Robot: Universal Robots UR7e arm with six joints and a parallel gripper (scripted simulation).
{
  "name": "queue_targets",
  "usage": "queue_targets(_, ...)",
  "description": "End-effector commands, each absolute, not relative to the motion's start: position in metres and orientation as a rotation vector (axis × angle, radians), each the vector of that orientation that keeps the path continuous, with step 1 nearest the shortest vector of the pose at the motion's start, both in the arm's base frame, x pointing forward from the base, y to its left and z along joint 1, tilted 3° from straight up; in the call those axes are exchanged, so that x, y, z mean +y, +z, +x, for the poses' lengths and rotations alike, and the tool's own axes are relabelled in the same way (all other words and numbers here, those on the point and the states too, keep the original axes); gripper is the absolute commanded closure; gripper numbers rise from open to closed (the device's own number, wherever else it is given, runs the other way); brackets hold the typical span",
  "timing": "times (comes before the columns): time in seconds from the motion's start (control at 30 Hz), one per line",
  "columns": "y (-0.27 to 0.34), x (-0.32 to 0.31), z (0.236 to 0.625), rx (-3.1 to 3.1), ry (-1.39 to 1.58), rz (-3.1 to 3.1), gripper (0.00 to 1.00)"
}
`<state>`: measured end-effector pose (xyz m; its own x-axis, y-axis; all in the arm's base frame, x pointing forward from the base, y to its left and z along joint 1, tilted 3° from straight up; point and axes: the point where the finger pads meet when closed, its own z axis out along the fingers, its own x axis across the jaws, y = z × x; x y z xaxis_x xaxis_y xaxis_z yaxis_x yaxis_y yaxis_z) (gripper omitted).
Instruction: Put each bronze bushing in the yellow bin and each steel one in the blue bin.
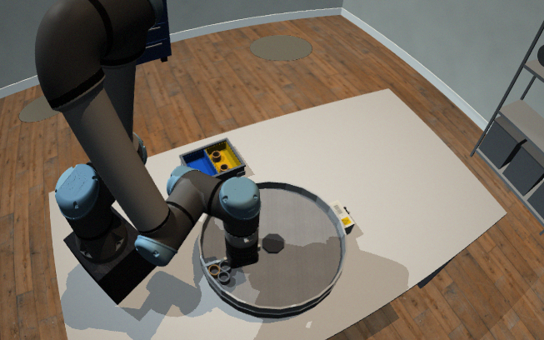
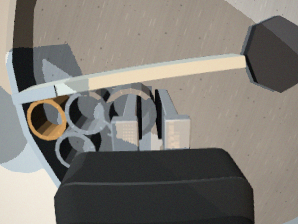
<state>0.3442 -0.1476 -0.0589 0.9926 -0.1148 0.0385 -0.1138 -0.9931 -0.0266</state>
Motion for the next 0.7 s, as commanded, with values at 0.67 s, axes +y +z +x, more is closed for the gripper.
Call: queue_targets(0.67, -0.0522, -0.148, 0.3442, 0.178, -0.064, -3.112, 1.0)
